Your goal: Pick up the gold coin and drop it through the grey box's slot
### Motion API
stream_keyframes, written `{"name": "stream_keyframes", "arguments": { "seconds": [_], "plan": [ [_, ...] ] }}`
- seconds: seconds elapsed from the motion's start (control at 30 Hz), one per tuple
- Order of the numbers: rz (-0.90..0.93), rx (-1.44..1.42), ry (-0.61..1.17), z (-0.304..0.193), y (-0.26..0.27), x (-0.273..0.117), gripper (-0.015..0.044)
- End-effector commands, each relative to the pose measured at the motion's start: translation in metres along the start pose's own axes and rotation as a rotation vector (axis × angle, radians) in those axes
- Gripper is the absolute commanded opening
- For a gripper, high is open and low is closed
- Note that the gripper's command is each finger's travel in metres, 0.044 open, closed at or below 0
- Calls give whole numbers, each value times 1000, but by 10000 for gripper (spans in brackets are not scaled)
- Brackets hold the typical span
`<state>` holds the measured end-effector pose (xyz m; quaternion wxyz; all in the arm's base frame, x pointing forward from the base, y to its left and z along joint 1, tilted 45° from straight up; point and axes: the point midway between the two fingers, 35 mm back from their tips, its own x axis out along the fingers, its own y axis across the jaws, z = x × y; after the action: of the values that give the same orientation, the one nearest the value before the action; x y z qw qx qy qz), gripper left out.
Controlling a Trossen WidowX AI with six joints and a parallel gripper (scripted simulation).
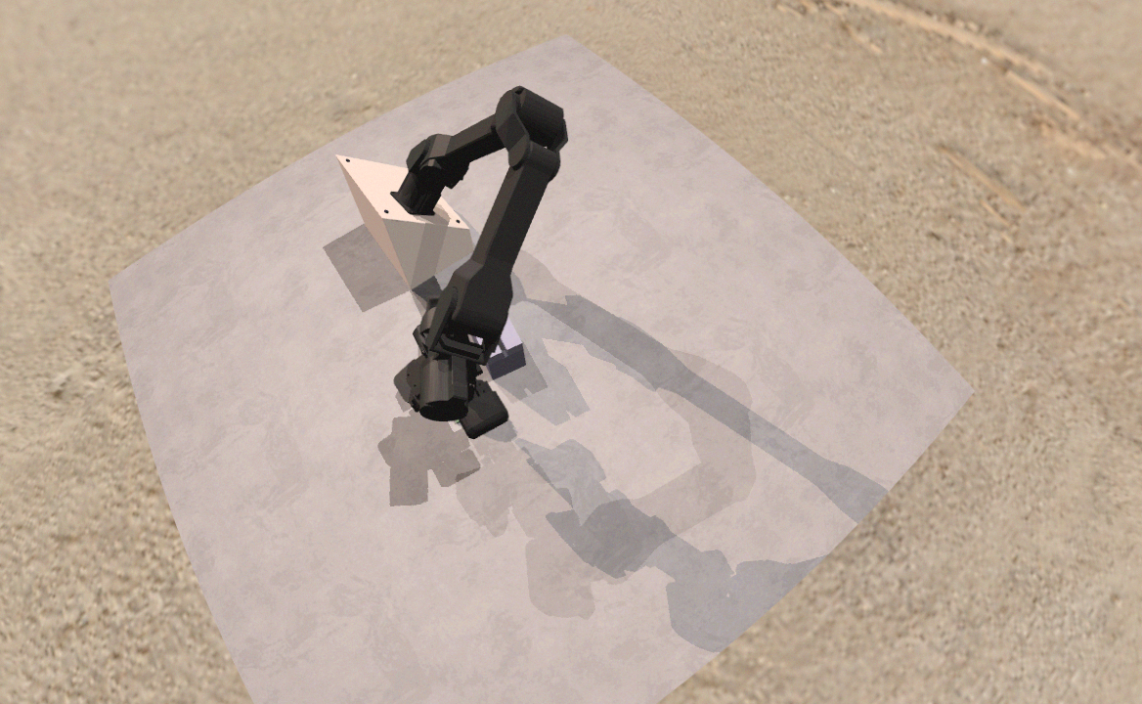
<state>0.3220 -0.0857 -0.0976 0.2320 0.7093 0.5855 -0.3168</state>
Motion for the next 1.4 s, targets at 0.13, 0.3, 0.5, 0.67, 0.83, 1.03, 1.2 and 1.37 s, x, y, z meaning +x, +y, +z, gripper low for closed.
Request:
{"name": "stream_keyframes", "arguments": {
  "seconds": [0.13,0.3,0.5,0.67,0.83,1.03,1.2,1.37],
  "plan": [
    [-11,12,9,-1,-4,16,161],
    [-11,12,9,-1,-4,24,161],
    [-11,12,10,-1,-5,34,161],
    [-11,12,11,-2,-5,42,161],
    [-12,12,12,-2,-6,49,161],
    [-12,12,12,-2,-6,49,82],
    [-12,12,12,-2,-6,49,9],
    [-12,12,12,-2,-6,49,0]
  ]
}}
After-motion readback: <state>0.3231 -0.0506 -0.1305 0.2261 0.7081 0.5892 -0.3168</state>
